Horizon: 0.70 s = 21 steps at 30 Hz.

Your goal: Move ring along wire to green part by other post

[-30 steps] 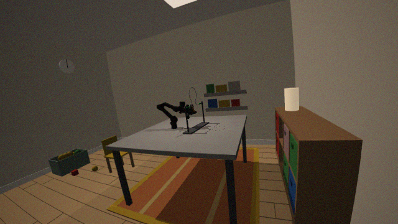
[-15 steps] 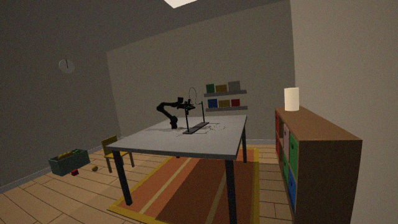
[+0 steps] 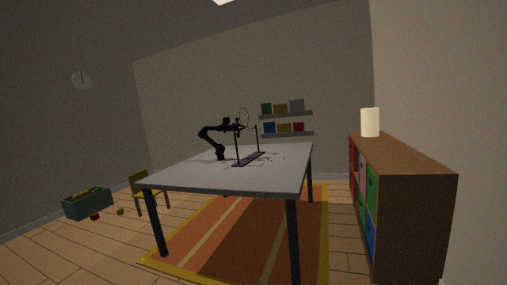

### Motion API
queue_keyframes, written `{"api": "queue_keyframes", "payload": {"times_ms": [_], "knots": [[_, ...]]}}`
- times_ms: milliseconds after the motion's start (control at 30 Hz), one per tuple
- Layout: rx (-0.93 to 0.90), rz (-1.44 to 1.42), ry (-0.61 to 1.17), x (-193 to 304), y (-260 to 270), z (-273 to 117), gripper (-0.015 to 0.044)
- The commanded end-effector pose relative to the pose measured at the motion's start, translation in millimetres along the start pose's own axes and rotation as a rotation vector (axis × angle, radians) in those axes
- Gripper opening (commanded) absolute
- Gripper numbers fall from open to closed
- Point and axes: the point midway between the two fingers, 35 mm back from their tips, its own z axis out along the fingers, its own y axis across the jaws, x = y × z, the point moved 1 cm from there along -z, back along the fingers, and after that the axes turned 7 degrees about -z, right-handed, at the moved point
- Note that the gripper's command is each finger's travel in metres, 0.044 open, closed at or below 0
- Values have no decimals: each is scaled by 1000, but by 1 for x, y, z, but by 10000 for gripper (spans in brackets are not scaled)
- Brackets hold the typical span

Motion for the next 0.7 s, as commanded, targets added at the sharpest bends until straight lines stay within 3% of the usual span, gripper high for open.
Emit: {"api": "queue_keyframes", "payload": {"times_ms": [0,667], "knots": [[-55,76,0,-1,14,-1,-150],[-299,466,-20,-25,71,-14,-150]]}}
